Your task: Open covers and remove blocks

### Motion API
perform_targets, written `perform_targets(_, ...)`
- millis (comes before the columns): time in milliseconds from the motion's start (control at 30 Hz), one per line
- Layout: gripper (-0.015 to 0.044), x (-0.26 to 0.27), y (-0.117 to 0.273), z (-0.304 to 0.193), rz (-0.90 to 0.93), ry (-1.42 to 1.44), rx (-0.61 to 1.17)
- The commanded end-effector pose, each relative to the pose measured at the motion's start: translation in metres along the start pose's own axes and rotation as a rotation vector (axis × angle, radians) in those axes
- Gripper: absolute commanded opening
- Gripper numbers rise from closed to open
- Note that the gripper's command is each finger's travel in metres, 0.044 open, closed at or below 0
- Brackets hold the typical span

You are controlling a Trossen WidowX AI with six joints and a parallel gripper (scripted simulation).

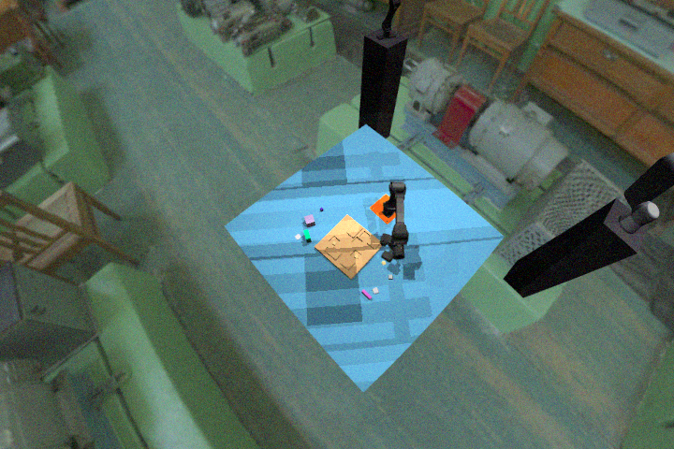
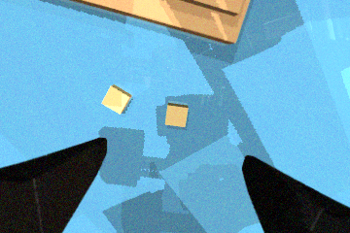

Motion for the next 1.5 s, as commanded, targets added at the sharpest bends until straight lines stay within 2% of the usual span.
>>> perform_targets(0,0.0335,0.006,0.002,0.008,-0.001,0.003,0.000)
perform_targets(433,0.0000,0.038,0.006,0.059,0.002,0.028,0.000)
perform_targets(1467,0.0000,0.076,0.011,0.213,0.007,0.134,-0.018)
Point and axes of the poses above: the point midway between the two fingers, 35 mm back from their tips, its own y axis back along the fingers, its own x axis across the jaws, z = x × y, the point moved 8 cm from there along y, back along the fingers, and after that the axes turned 14 degrees about y, right-handed, at the moved point
